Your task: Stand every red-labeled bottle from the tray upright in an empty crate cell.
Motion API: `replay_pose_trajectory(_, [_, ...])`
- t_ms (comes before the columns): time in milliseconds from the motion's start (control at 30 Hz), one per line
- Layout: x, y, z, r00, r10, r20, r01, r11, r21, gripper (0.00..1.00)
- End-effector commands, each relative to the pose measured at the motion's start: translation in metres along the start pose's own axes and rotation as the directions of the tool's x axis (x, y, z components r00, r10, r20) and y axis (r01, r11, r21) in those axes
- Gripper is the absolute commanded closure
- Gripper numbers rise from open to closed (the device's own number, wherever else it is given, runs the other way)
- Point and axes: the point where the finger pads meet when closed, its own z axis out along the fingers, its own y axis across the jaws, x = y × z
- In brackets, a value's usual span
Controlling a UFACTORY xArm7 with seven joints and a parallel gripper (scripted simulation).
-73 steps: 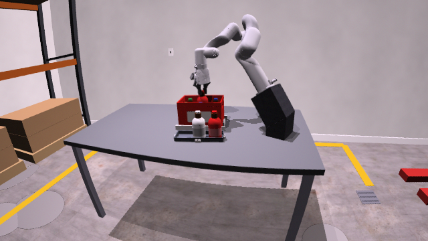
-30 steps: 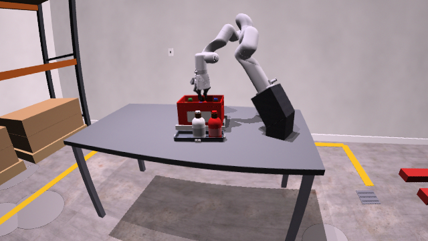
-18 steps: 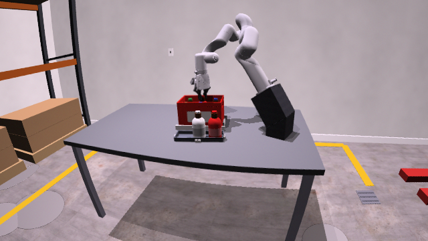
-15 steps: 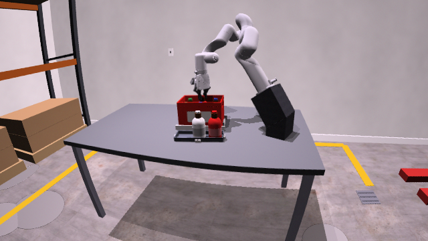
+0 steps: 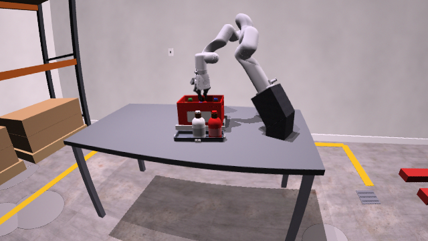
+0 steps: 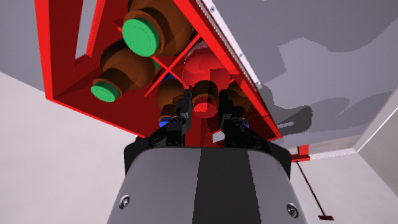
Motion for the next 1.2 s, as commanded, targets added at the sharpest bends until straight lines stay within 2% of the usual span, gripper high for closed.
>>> replay_pose_trajectory(0, [0.001,-0.001,0.0,1.0,0.0,-0.002,0.0,1.0,0.002,1.0])
replay_pose_trajectory(1167, [0.001,-0.001,0.013,1.0,0.0,-0.002,0.0,1.0,0.002,1.0])
